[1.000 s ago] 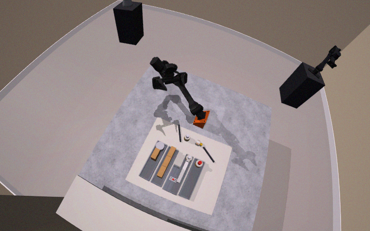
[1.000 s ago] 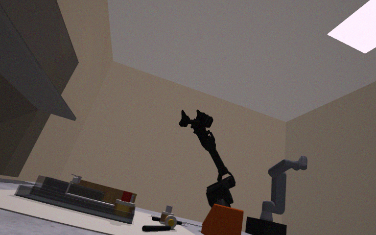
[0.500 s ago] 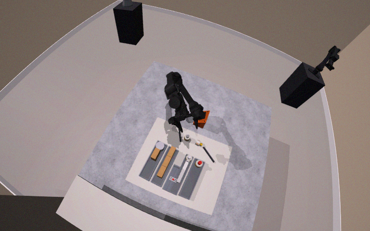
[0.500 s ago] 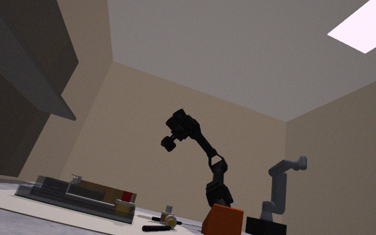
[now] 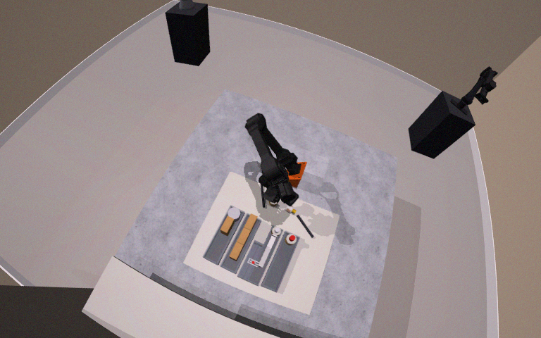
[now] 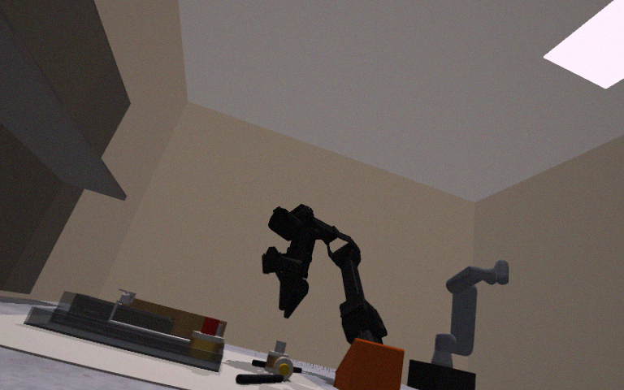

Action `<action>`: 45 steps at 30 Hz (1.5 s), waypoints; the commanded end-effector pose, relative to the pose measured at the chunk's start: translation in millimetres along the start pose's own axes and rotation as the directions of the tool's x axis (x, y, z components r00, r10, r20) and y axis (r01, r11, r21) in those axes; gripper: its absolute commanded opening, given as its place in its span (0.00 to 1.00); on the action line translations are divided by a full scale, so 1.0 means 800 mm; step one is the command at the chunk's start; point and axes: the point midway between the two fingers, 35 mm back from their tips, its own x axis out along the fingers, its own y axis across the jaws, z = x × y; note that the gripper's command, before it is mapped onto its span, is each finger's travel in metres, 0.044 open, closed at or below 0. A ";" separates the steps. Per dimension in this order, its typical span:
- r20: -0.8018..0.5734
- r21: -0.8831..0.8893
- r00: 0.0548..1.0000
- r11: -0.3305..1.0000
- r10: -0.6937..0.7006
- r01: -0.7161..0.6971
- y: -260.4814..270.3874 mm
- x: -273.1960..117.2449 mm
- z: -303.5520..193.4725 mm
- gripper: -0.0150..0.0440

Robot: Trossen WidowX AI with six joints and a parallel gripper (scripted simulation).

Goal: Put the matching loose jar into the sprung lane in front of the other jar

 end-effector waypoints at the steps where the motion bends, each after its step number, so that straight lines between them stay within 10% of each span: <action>1: -0.010 0.044 0.995 0.994 -0.098 0.098 -0.009 0.016 -0.008 1.00; 45: -0.008 0.045 0.995 0.994 -0.100 0.100 -0.020 0.115 -0.012 1.00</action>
